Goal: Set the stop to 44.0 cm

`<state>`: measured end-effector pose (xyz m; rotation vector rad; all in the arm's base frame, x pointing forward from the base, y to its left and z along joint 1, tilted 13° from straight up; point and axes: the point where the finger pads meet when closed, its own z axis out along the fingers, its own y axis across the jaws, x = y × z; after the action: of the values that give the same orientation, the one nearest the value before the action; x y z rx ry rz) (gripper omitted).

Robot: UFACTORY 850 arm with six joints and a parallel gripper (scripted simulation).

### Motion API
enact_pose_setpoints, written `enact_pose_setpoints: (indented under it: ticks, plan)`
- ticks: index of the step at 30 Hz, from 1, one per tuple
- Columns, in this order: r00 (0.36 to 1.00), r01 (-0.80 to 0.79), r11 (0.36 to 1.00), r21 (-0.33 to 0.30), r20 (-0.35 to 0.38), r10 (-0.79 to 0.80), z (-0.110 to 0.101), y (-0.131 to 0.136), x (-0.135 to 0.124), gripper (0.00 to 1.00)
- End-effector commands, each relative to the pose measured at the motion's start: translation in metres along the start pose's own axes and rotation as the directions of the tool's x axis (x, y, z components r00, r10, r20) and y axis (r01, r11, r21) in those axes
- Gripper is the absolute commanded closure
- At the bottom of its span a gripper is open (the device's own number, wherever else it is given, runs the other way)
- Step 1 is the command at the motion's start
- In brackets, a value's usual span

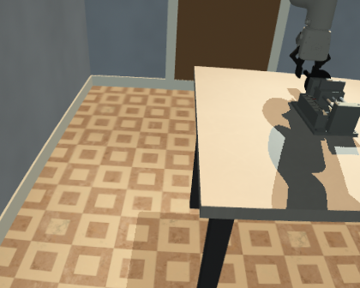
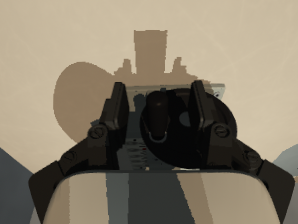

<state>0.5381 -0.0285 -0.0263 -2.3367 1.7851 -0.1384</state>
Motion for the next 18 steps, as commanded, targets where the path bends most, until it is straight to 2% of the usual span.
enact_pose_setpoints:
  ticks: [1, 9, 10, 18]
  plan:
    - [1.000, 0.001, 1.000, 0.019, -0.015, -0.001, 0.0006, -0.0007, 0.0002, 0.43]
    - [1.000, 0.001, 1.000, 0.019, -0.015, -0.001, 0.0006, -0.0007, 0.0002, 0.43]
    - [1.000, 0.001, 1.000, 0.019, -0.015, -0.001, 0.0006, -0.0007, 0.0002, 0.94]
    - [1.000, 0.001, 1.000, 0.019, -0.015, -0.001, 0.0006, -0.0007, 0.0002, 0.94]
